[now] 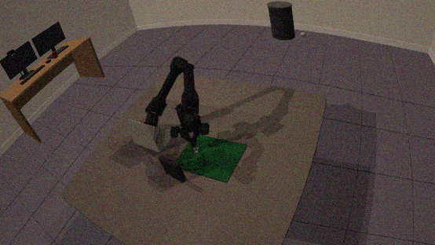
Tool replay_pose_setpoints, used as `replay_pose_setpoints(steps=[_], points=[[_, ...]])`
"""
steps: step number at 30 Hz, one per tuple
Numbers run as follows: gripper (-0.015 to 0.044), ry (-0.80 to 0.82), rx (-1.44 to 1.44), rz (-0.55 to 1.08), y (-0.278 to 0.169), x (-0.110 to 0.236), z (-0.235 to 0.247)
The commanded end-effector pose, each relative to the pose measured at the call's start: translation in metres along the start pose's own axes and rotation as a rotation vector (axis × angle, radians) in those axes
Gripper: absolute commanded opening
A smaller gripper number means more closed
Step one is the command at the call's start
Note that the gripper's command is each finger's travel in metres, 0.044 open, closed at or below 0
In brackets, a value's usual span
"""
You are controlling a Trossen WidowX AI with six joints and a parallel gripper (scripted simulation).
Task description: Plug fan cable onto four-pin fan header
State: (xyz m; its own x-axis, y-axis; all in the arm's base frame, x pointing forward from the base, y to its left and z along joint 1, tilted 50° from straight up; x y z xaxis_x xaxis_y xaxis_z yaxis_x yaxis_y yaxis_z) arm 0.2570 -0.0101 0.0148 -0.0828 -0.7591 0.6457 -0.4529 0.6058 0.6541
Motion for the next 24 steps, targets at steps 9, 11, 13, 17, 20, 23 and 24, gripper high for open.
replay_pose_setpoints(steps=[9, 11, 13, 17, 20, 23, 24], points=[[0.0, 0.003, 0.012, 0.004, 0.004, 0.002, 0.001], [0.0, 0.003, 0.01, 0.004, 0.005, 0.002, 0.001], [0.0, 0.003, 0.01, 0.004, 0.005, 0.002, 0.001], [0.0, 0.003, 0.009, 0.004, 0.005, 0.0, 0.001], [0.0, 0.003, 0.005, 0.004, 0.006, -0.015, 0.001], [0.0, 0.003, 0.004, 0.003, 0.006, -0.02, 0.001], [0.0, 0.003, 0.004, 0.003, 0.006, -0.02, 0.001]])
Point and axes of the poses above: the point midway between the two fingers, 35 mm back from their tips, its own x axis back along the fingers, its own z axis across the jaws, y = z × x, the point moved 3 cm from there along x, back along the fingers, and after that the axes turned 5 degrees about x, right-handed, at the moved point
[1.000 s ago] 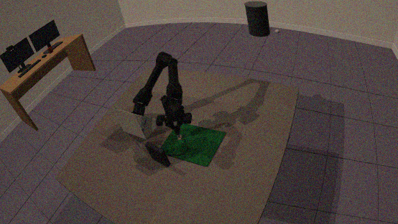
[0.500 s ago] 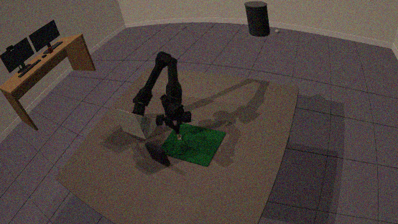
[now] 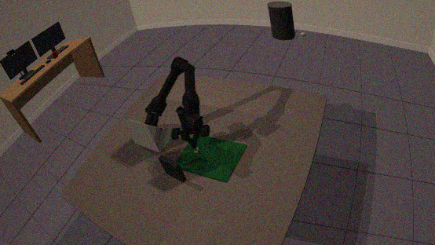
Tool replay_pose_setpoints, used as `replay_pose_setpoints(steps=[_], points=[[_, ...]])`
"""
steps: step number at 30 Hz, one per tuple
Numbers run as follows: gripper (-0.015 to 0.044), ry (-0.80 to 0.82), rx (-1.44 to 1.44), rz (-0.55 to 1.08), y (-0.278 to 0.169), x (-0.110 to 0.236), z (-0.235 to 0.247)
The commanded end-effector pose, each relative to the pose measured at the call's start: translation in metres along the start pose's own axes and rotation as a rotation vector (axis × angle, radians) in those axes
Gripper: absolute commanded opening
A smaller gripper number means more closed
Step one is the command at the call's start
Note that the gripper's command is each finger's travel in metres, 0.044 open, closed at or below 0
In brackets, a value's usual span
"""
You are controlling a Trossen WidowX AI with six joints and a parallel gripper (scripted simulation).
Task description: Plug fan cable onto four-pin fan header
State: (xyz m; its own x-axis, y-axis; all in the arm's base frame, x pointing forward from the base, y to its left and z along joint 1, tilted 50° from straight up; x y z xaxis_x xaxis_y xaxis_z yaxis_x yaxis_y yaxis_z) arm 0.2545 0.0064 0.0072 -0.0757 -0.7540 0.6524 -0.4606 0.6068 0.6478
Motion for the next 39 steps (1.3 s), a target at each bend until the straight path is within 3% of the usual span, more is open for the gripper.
replay_pose_setpoints(steps=[1, 39], points=[[0.0, -0.008, -0.005, -0.001, 0.0, -0.003, -0.0002], [0.0, -0.008, -0.006, -0.001, 0.0006, -0.0071, -0.0022]])
Point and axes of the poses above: the point midway between the two fingers, 35 mm back from their tips, its own x axis back along the fingers, its own z axis across the jaws, y = z × x, the point moved 3 cm from there along x, back along the fingers, and after that the axes turned 5 degrees about x, right-handed, at the moved point
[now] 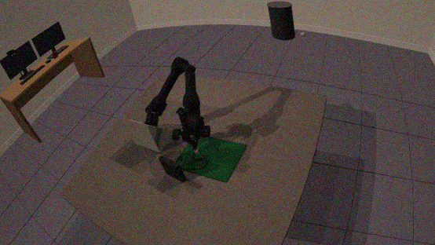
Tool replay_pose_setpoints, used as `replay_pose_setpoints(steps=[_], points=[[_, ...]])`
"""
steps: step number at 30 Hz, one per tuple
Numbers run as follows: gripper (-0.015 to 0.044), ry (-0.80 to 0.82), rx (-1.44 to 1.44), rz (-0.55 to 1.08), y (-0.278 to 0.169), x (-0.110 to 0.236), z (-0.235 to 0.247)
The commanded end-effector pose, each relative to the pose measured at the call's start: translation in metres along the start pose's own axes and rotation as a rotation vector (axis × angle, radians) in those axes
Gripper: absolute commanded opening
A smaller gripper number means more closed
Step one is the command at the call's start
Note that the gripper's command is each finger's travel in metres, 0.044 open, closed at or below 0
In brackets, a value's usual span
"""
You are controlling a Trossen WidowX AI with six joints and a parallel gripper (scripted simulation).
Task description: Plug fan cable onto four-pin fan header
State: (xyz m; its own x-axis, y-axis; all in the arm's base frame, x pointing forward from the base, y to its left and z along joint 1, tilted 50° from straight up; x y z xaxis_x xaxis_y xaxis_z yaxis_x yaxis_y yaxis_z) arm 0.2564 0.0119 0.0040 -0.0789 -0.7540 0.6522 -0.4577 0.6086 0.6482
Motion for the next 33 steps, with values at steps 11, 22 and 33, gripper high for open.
replay_pose_setpoints(steps=[11, 22, 33], points=[[0.0, -0.005, -0.003, -0.003, 0.0, -0.003, 0.0], [0.0, -0.005, -0.003, -0.003, 0.0, -0.008, 0.0], [0.0, -0.005, -0.003, -0.004, 0.001, -0.016, 0.0]])
Point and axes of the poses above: the point midway between the two fingers, 35 mm back from their tips, its own x axis back along the fingers, its own z axis across the jaws, y = z × x, the point moved 3 cm from there along x, back along the fingers, and after that the axes turned 5 degrees about x, right-handed, at the moved point
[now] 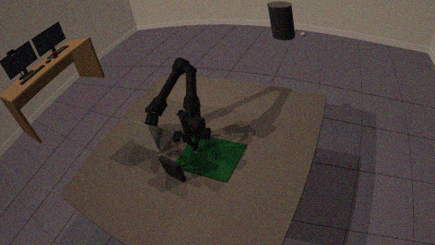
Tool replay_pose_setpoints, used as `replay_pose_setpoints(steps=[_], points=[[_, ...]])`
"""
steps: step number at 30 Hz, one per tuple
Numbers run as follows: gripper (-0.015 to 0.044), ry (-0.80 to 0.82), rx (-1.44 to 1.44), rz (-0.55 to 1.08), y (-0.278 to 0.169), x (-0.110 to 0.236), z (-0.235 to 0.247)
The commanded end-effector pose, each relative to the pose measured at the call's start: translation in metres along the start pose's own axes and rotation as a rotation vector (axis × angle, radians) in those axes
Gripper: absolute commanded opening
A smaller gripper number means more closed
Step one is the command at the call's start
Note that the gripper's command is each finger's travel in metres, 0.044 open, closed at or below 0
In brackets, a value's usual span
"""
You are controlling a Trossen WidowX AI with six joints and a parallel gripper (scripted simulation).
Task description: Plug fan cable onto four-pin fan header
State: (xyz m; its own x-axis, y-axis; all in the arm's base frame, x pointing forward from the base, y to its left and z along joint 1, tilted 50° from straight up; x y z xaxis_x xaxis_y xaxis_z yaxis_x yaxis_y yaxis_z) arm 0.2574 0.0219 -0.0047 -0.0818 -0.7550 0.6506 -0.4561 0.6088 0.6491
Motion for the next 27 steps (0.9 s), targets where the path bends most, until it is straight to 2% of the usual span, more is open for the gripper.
replay_pose_setpoints(steps=[1, 7, 17, 20, 24, 27], points=[[0.0, -0.002, -0.002, -0.003, 0.001, -0.003, 0.0], [0.0, -0.002, -0.002, -0.004, 0.001, -0.008, 0.0], [0.026, -0.001, -0.001, 0.001, 0.0, -0.005, 0.0], [0.026, -0.001, -0.001, 0.001, 0.0, -0.003, 0.0], [0.026, 0.0, -0.002, 0.001, -0.002, 0.041, 0.0], [0.026, 0.0, -0.001, -0.001, -0.001, 0.05, 0.0]])
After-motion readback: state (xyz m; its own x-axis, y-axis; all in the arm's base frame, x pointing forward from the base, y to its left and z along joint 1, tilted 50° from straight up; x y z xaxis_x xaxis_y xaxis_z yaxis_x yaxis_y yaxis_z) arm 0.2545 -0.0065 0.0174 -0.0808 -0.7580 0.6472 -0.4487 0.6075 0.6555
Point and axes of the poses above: the point midway between the two fingers, 35 mm back from their tips, its own x axis back along the fingers, its own z axis across the jaws, y = z × x, the point moved 3 cm from there along x, back along the fingers, and after that the axes turned 5 degrees about x, right-handed, at the moved point
